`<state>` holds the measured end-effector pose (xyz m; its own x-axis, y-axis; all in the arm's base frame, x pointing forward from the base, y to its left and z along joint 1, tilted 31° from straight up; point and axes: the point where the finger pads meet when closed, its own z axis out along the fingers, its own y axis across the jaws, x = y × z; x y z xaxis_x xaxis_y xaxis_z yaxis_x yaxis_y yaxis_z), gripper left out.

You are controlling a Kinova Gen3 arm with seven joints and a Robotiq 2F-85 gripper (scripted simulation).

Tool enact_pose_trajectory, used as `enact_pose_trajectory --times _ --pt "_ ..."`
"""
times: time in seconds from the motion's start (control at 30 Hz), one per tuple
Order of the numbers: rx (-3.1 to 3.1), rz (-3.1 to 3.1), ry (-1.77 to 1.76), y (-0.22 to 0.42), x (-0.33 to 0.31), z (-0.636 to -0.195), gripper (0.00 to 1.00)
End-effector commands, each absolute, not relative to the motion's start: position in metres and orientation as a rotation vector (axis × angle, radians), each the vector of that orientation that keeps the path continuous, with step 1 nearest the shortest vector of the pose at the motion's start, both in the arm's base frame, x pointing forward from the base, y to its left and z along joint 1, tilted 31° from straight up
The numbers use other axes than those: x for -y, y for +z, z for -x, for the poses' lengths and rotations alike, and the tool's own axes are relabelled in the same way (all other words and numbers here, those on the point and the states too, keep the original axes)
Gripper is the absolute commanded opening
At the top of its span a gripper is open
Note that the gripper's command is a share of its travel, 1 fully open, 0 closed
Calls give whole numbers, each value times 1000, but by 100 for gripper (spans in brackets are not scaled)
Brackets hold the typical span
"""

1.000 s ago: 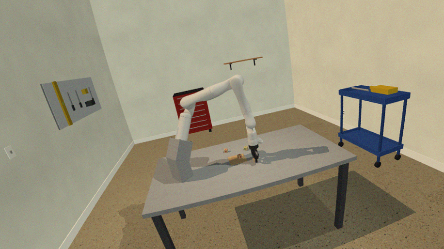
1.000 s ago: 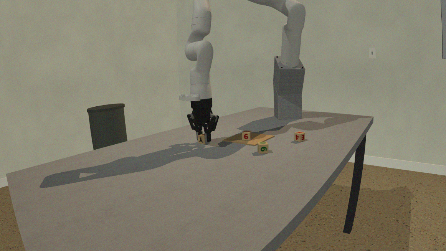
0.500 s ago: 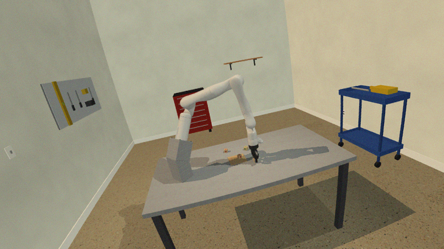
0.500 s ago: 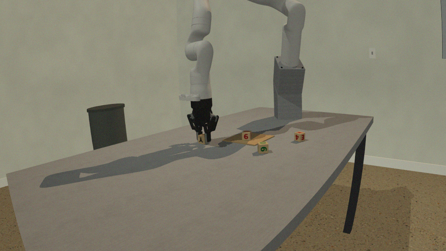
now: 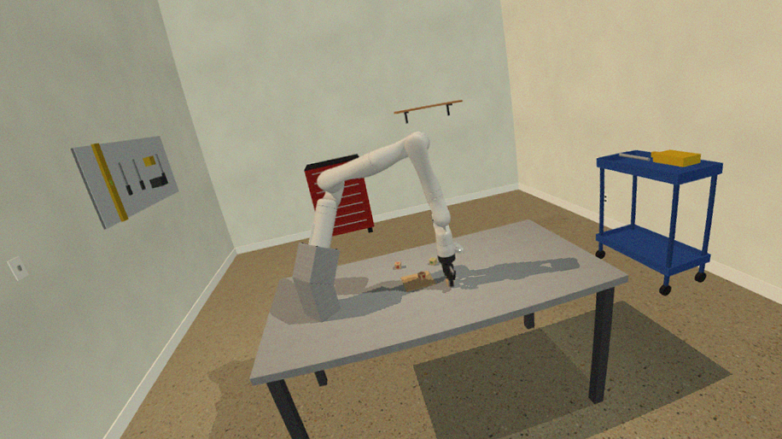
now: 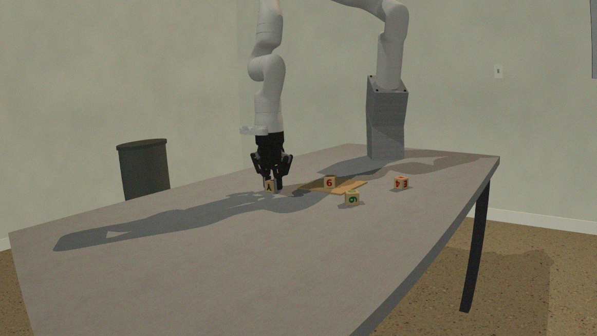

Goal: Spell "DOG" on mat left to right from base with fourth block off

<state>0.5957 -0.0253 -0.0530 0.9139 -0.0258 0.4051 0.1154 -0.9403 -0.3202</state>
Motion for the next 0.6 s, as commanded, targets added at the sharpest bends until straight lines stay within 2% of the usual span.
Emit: enact_pose_trajectory --times 0.0,0.57 --pt "60 2734 -592 -51 26 -597 26" --pt "69 2733 -582 25 55 -559 26"
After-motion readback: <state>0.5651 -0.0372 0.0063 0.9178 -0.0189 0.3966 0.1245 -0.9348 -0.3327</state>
